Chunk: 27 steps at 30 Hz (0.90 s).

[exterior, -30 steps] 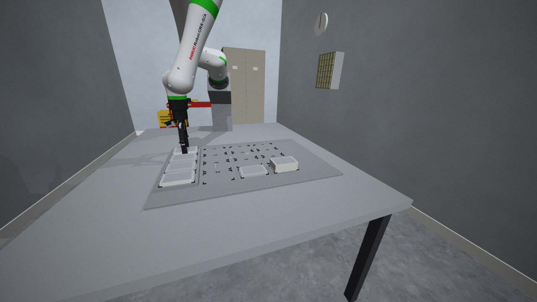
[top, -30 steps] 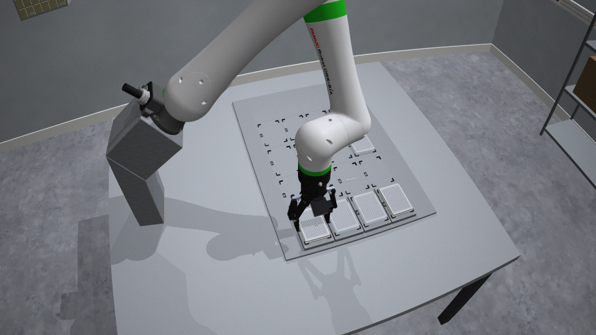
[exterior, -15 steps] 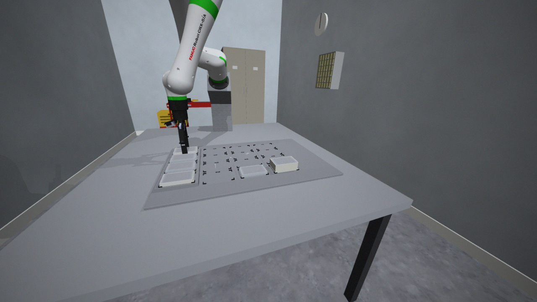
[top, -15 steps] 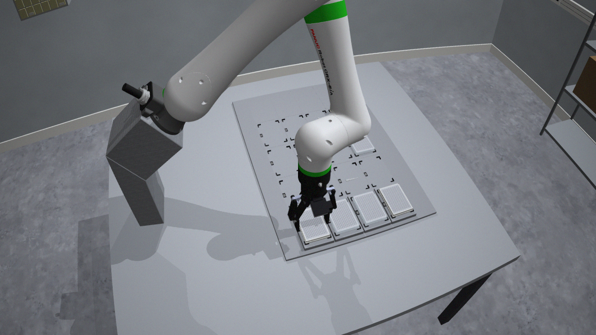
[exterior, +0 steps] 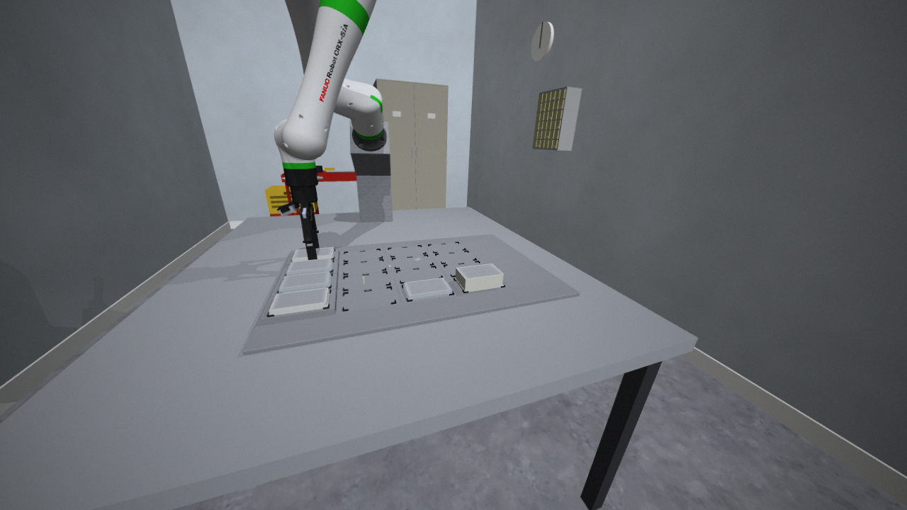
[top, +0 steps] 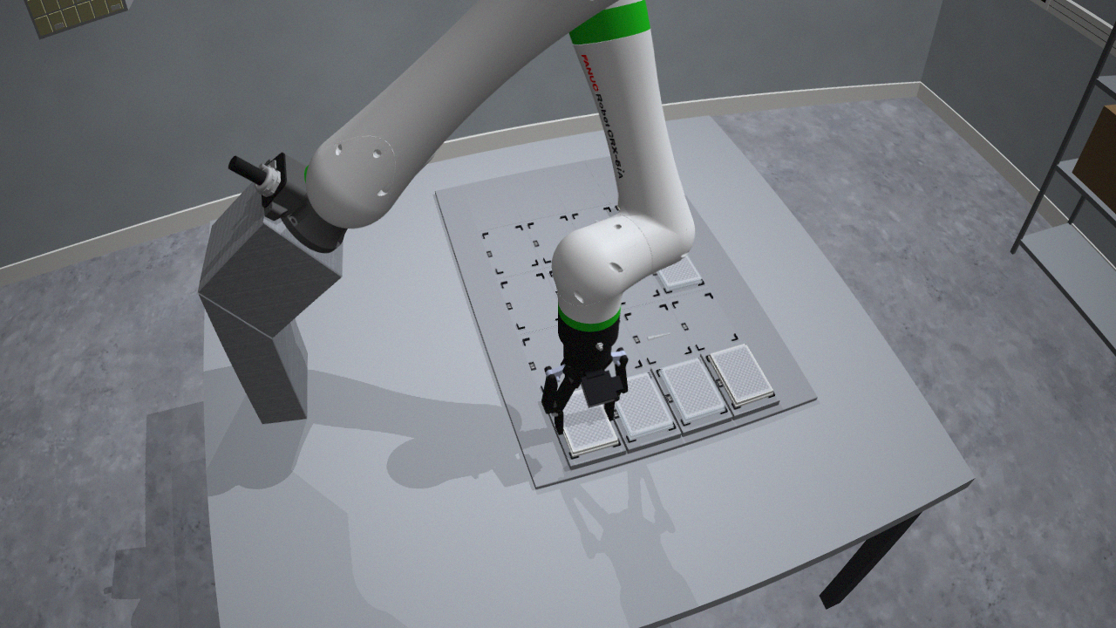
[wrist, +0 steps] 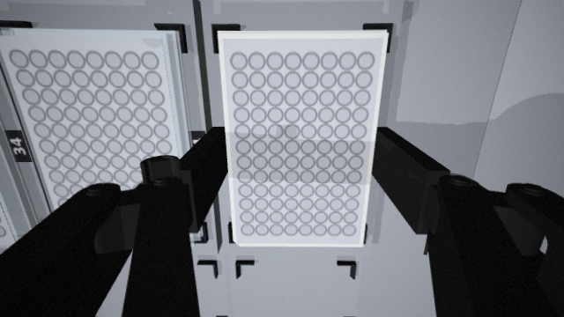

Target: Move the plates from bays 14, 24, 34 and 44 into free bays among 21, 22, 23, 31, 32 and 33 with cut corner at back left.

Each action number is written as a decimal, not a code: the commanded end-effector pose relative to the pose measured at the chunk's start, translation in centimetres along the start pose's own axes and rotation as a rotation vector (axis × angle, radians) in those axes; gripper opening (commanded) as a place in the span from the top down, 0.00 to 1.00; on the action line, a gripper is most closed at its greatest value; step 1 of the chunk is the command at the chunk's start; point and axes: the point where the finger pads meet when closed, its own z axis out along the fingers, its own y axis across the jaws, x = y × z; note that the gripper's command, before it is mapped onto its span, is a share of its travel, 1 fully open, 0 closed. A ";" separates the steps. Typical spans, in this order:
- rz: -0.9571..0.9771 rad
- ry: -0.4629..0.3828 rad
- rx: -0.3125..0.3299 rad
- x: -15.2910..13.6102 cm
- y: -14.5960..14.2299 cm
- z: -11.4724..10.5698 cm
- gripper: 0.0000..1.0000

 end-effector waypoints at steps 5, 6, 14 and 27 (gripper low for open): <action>0.000 0.001 0.001 0.0 0.0 0.0 0.38; 0.000 0.001 0.001 0.0 0.0 0.0 0.38; 0.000 0.001 0.001 0.0 0.0 -0.1 0.39; 0.000 0.001 0.001 0.1 0.0 -0.1 0.40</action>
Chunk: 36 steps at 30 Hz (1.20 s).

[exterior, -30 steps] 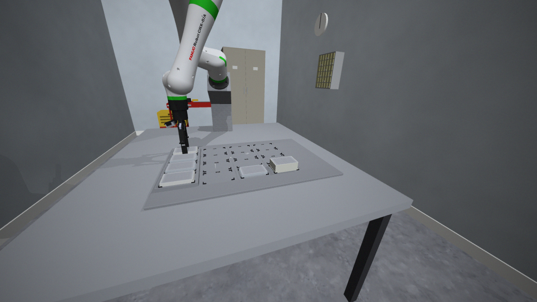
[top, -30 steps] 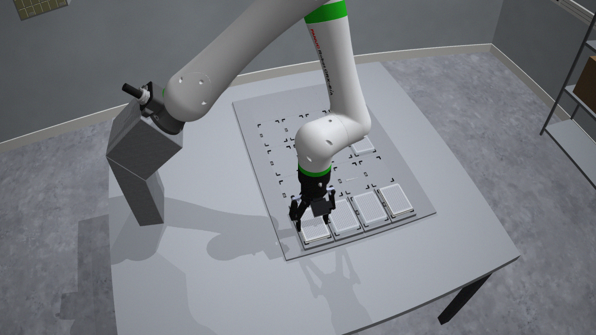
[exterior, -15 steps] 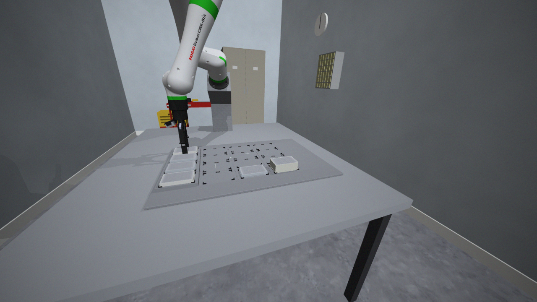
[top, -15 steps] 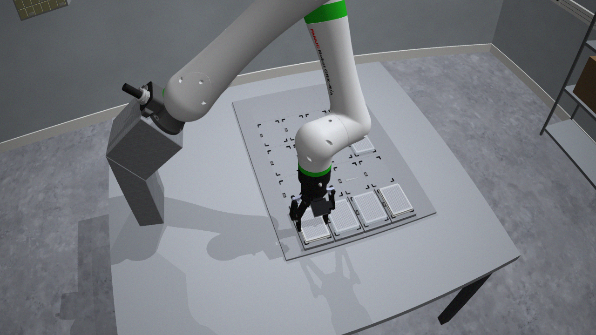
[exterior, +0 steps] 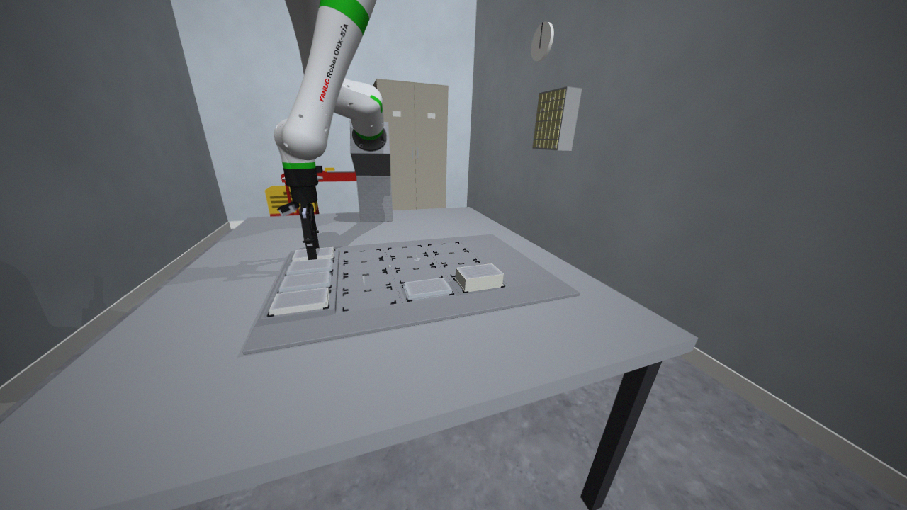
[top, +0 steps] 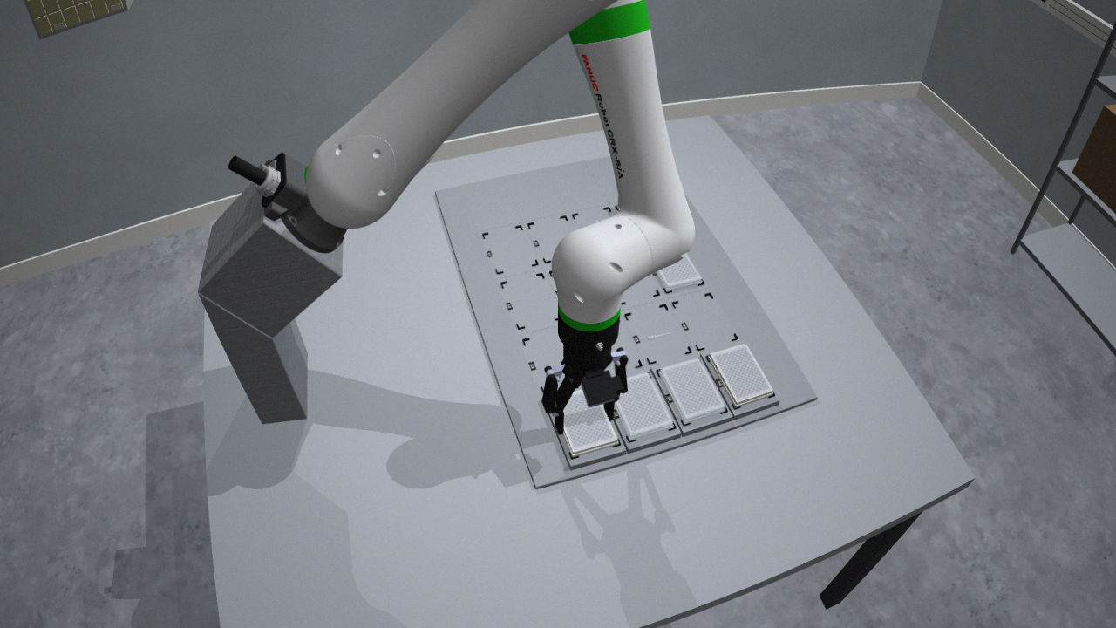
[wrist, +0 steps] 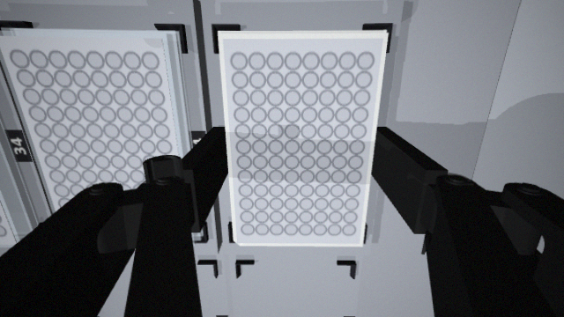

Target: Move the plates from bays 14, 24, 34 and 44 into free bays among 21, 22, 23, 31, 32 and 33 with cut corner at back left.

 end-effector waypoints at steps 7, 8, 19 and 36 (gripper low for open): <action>0.000 0.001 0.001 0.0 0.0 0.0 0.40; 0.000 0.001 0.001 0.0 0.0 0.0 0.40; 0.000 0.001 0.001 0.0 0.0 -0.1 0.41; 0.000 0.001 0.001 0.0 0.0 -0.1 0.42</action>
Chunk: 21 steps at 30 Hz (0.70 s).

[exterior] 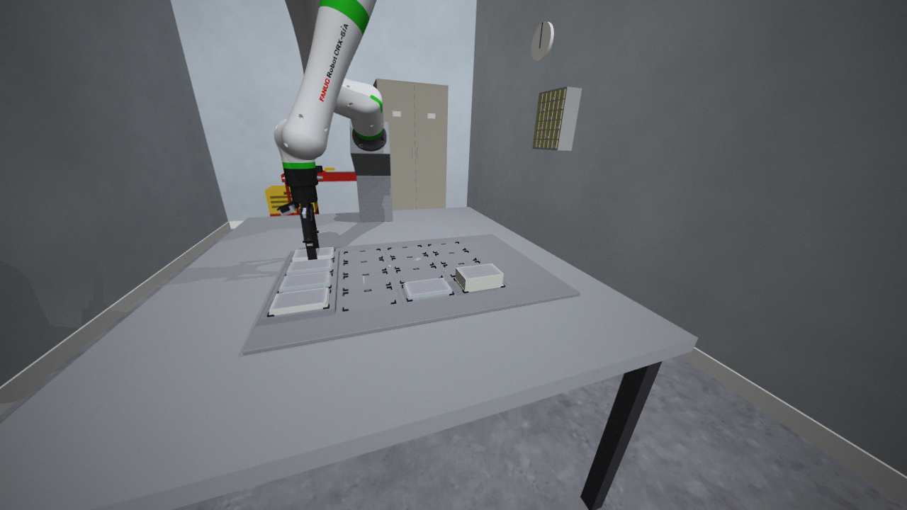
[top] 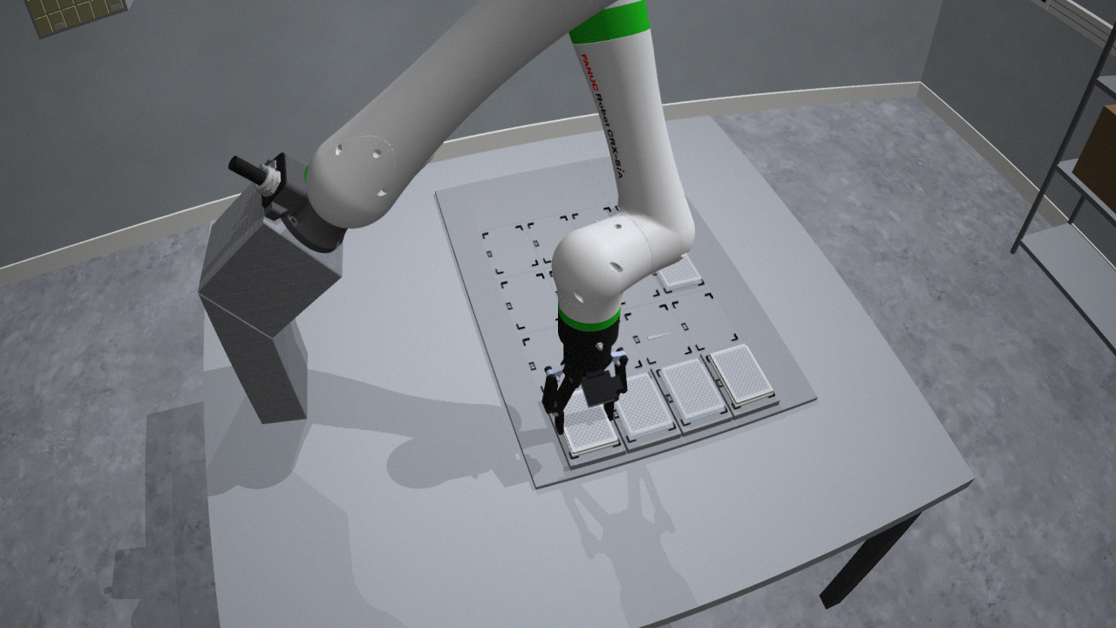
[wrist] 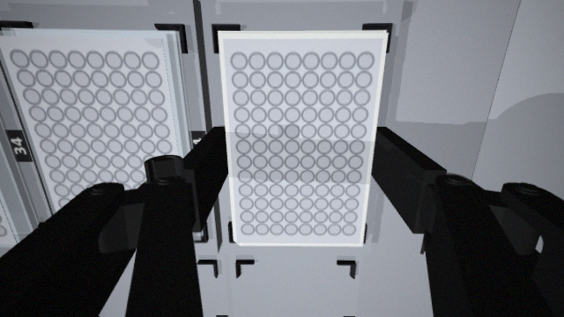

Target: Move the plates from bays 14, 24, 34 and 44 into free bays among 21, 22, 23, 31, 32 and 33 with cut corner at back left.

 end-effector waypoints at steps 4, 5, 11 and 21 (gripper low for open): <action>0.000 0.001 0.001 0.0 0.0 0.0 0.42; 0.000 0.001 0.001 0.0 0.0 0.0 0.42; 0.000 0.001 0.001 0.0 0.0 0.0 0.42; 0.000 0.001 0.001 0.0 0.0 0.0 0.90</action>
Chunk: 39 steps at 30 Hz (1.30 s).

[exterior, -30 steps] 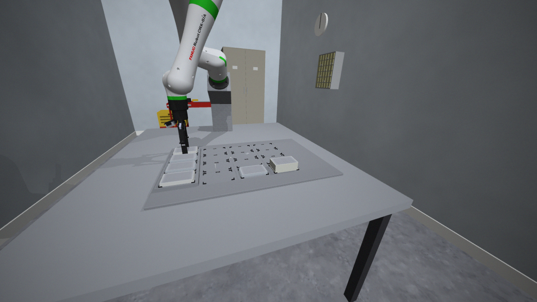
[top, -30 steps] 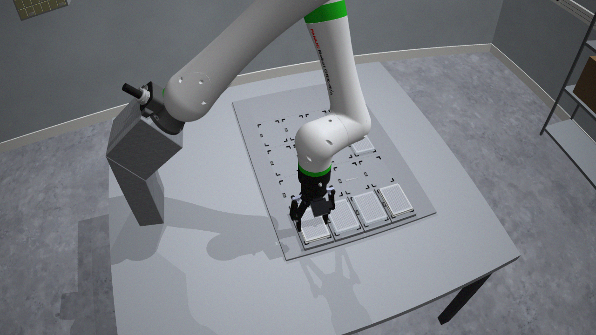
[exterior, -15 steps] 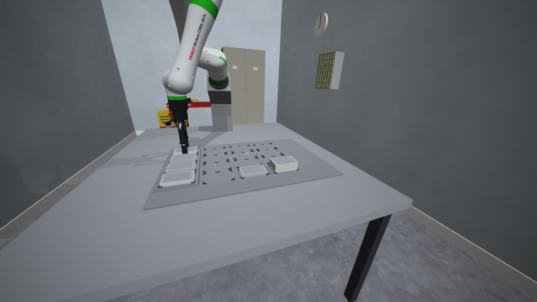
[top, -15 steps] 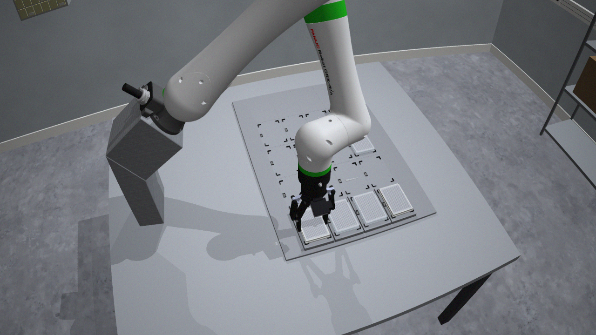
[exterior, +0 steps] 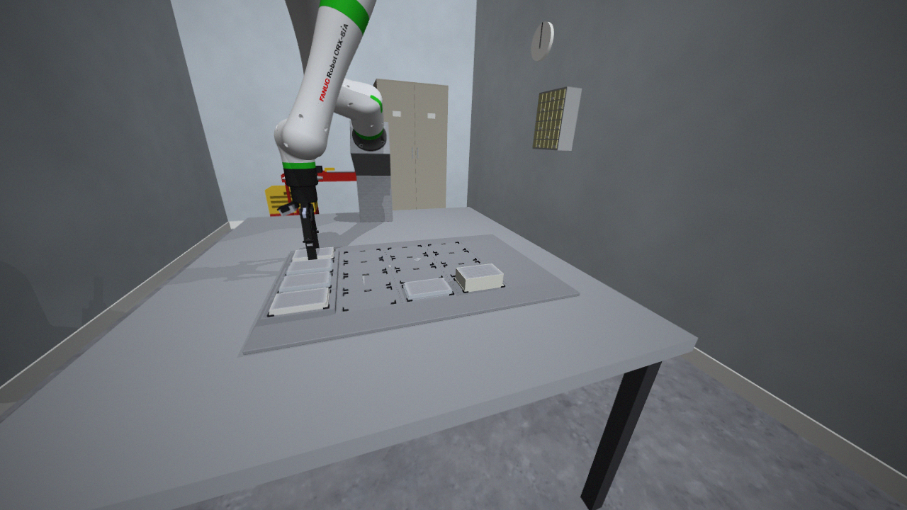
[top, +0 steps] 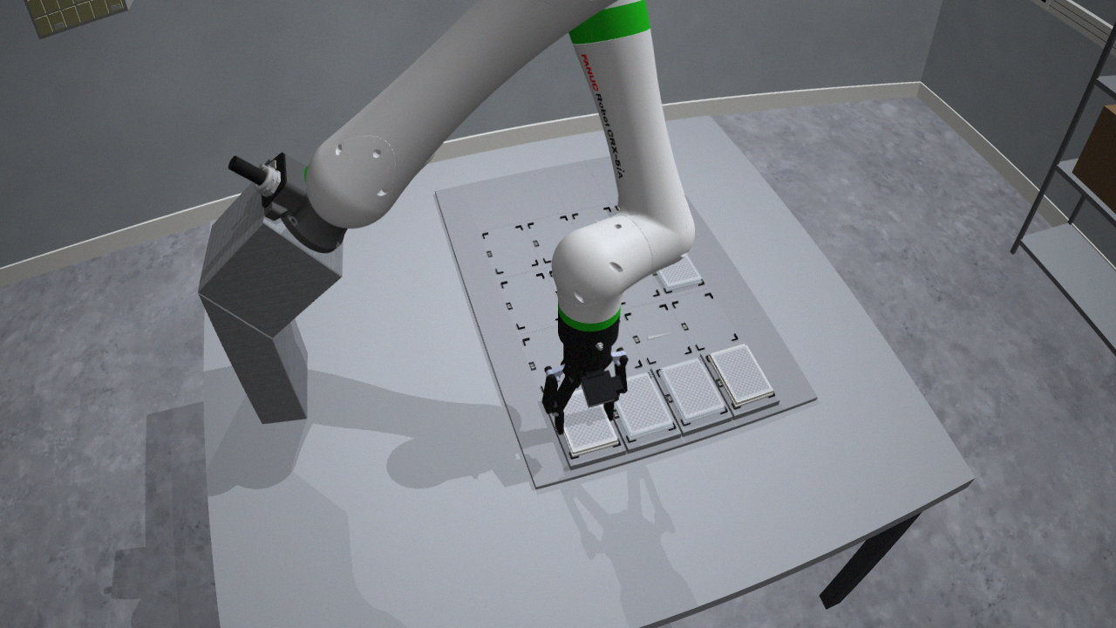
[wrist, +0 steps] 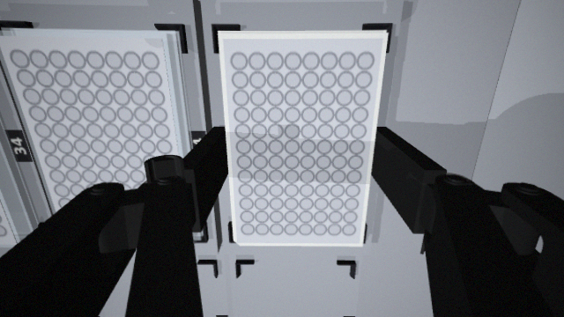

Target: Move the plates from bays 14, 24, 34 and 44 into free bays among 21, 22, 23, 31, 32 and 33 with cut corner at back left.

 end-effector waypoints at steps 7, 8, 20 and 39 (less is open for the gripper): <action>0.000 0.001 0.001 0.0 0.0 0.0 0.90; 0.000 0.001 0.001 0.0 0.0 0.0 0.90; 0.000 0.001 0.001 0.0 0.0 -0.1 0.90; 0.000 0.001 0.001 0.0 0.0 -0.7 0.90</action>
